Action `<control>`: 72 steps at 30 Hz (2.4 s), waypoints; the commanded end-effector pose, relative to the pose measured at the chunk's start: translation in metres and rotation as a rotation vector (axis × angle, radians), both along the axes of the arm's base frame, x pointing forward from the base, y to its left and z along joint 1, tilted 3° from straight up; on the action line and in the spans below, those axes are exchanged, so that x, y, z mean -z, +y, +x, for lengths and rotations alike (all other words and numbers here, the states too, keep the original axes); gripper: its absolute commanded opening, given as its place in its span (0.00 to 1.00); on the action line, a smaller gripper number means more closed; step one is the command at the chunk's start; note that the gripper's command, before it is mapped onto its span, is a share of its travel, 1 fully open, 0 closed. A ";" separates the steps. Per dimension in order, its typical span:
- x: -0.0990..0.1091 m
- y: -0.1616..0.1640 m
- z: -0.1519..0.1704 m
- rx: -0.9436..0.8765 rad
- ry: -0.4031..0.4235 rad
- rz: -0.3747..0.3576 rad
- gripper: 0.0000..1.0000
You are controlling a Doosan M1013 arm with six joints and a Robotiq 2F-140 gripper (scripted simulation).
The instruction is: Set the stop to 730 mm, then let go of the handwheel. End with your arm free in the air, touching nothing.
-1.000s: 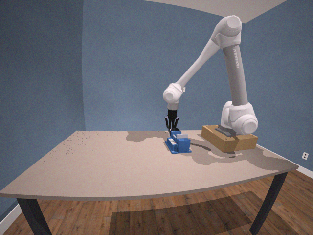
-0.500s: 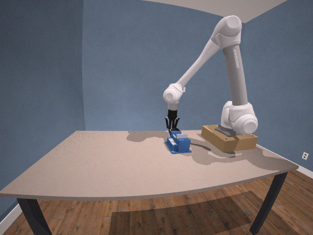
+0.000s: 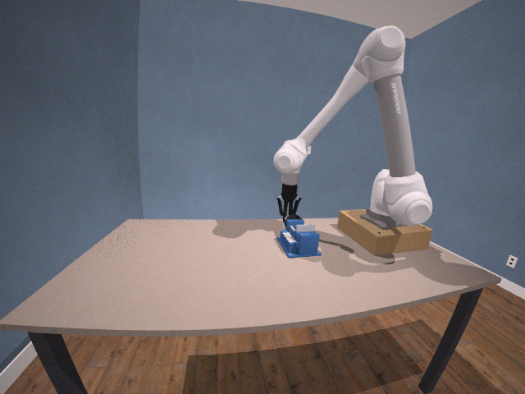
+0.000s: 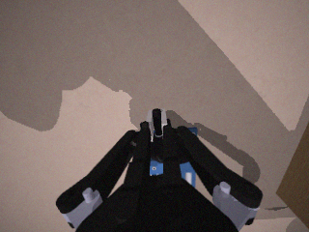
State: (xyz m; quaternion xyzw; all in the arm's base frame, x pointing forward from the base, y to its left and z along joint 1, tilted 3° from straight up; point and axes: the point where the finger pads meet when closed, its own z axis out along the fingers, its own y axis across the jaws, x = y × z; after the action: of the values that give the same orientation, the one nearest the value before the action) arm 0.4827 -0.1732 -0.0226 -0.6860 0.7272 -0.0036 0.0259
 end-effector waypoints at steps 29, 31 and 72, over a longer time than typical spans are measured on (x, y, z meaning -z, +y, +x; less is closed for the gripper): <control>0.000 0.000 0.000 0.000 0.000 0.000 0.33; 0.000 0.000 0.000 0.000 0.000 0.000 0.33; -0.112 -0.003 -0.005 0.000 0.000 0.000 0.33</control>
State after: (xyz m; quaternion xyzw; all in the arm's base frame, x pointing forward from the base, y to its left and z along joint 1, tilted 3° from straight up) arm 0.4779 -0.1764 0.0816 -0.6860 0.7271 -0.0035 0.0257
